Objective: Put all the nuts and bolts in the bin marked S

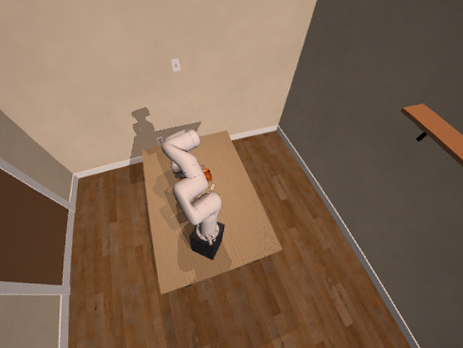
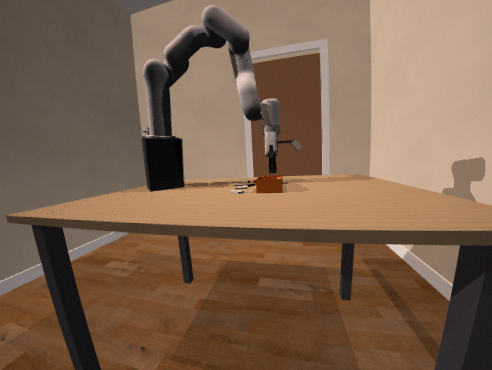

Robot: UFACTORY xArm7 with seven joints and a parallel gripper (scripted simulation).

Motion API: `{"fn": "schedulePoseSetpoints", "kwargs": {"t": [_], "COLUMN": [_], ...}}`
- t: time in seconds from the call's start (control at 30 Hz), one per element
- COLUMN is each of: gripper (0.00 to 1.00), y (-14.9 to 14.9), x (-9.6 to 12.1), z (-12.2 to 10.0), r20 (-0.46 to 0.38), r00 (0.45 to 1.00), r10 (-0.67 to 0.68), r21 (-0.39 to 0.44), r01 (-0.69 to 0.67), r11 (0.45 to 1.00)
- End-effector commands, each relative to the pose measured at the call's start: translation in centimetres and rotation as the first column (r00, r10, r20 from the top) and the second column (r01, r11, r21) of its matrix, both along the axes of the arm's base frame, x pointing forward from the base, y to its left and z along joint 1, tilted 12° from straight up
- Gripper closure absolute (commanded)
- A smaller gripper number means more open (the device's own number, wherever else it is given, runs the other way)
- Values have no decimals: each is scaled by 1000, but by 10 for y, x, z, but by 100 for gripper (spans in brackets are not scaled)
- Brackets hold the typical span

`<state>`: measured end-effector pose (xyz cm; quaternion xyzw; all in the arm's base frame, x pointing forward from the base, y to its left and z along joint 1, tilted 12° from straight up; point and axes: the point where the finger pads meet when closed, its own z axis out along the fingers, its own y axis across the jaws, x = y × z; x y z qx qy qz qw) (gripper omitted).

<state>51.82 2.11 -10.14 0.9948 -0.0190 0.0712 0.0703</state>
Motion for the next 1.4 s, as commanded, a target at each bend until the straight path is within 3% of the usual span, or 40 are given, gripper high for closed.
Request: {"fn": "schedulePoseSetpoints", "kwargs": {"t": [0.0,0.37,1.37], "gripper": [93,93,93], "y": [-1,-4,-4], "x": [4,7,7], "z": [-9,-31,-31], "r20": [4,4,4], "r00": [1000,1000,1000], "r10": [1,1,1], "r21": [1,1,1], "r01": [-1,-1,-1], "r11": [1000,1000,1000]}}
